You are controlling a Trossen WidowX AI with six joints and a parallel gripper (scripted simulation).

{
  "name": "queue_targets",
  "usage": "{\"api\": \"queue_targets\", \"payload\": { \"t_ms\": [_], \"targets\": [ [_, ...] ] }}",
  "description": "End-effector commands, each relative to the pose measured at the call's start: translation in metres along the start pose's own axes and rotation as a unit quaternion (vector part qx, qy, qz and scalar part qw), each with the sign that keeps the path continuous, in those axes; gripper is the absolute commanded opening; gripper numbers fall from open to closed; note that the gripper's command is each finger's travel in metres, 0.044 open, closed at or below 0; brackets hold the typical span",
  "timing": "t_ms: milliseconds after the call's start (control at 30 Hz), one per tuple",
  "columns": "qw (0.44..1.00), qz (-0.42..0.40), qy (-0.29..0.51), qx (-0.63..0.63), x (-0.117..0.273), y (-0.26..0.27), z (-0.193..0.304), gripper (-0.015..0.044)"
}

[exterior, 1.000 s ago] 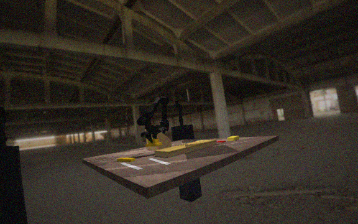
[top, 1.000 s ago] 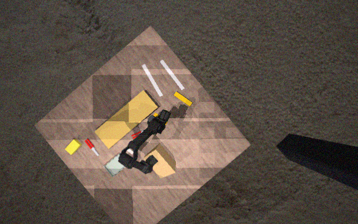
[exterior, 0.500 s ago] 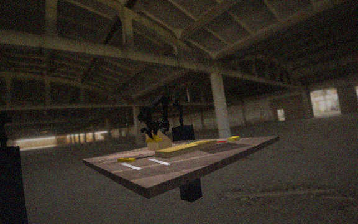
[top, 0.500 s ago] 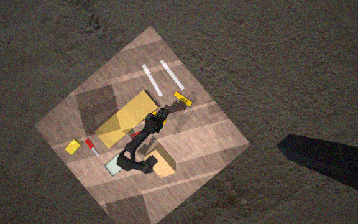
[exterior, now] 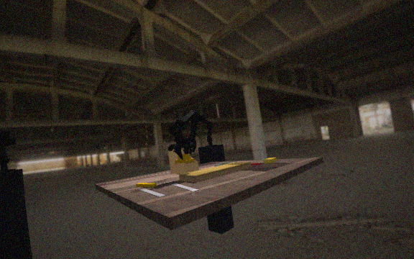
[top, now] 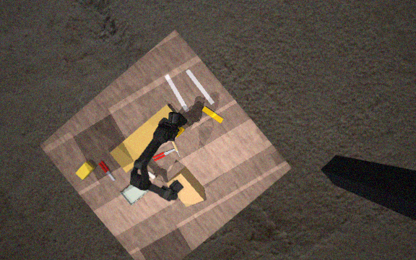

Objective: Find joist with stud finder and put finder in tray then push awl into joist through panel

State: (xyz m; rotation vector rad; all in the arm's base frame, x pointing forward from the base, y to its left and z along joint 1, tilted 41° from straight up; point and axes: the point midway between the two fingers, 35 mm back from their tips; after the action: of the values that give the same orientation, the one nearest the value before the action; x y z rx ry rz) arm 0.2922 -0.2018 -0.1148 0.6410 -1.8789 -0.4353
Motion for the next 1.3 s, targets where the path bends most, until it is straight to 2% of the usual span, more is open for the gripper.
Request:
{"api": "queue_targets", "payload": {
  "t_ms": [0,200,467,1267],
  "targets": [
    [1.0,0.007,-0.008,-0.019,-0.003,-0.004,-0.036,0.0],
    [0.999,0.007,-0.012,-0.039,-0.011,-0.002,-0.067,0.0],
    [0.999,0.007,-0.012,-0.039,-0.015,-0.002,-0.066,0.0],
    [0.999,0.006,-0.012,-0.039,-0.069,0.0,-0.053,0.0]
  ]
}}
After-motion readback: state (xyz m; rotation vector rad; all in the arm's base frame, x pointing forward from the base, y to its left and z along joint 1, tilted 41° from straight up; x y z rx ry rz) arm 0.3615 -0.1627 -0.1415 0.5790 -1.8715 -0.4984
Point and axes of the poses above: the point midway between the two fingers, 35 mm back from their tips, its own x axis back along the fingers, its own y axis across the jaws, z = x × y, and after that the axes turned 11 degrees about x, right-handed
